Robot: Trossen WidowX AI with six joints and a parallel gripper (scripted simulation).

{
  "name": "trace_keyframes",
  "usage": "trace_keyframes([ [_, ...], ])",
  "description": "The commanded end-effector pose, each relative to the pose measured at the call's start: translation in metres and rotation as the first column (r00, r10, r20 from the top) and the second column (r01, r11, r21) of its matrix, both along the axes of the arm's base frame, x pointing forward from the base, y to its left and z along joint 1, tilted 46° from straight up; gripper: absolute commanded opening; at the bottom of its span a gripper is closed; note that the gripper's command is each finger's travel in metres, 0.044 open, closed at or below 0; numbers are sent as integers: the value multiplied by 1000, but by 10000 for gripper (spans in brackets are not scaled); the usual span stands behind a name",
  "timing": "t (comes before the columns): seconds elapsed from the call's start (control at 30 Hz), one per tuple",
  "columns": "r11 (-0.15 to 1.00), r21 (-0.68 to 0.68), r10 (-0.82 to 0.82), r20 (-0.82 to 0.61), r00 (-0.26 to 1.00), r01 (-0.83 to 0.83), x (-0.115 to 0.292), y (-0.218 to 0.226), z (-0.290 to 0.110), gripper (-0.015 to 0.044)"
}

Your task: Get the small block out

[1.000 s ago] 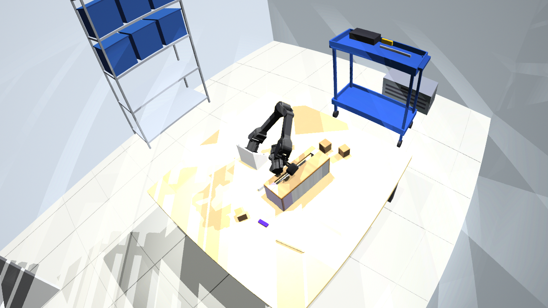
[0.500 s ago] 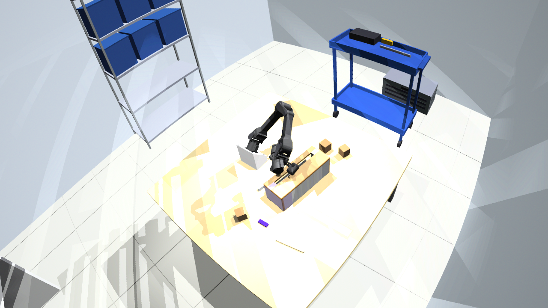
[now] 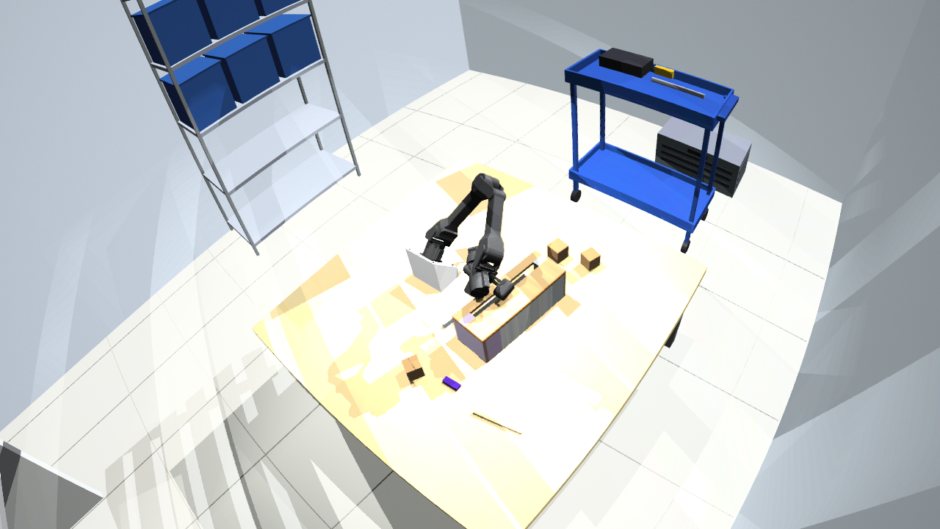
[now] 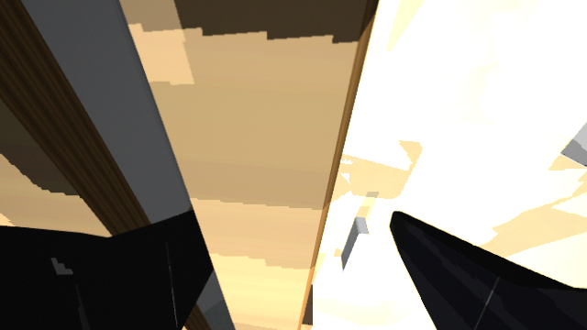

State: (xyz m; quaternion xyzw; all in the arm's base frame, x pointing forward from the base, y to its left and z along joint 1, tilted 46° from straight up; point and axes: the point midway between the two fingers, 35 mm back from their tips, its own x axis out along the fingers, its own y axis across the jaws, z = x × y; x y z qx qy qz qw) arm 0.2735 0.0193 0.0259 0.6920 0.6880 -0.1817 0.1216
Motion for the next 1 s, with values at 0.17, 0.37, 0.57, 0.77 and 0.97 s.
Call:
trace_keyframes([
  [0.17, 1000, 2, -4, 3, 1000, 4, 1, 7, 8, 400],
  [0.37, 1000, 2, -4, 3, 1000, 4, 2, 11, 12, 400],
  [0.57, 1000, 2, -4, 3, 1000, 4, 2, 10, 11, 400],
  [0.77, 1000, 2, -4, 3, 1000, 4, 2, 6, 7, 400],
  [0.97, 1000, 2, -4, 3, 1000, 4, 2, 7, 8, 400],
])
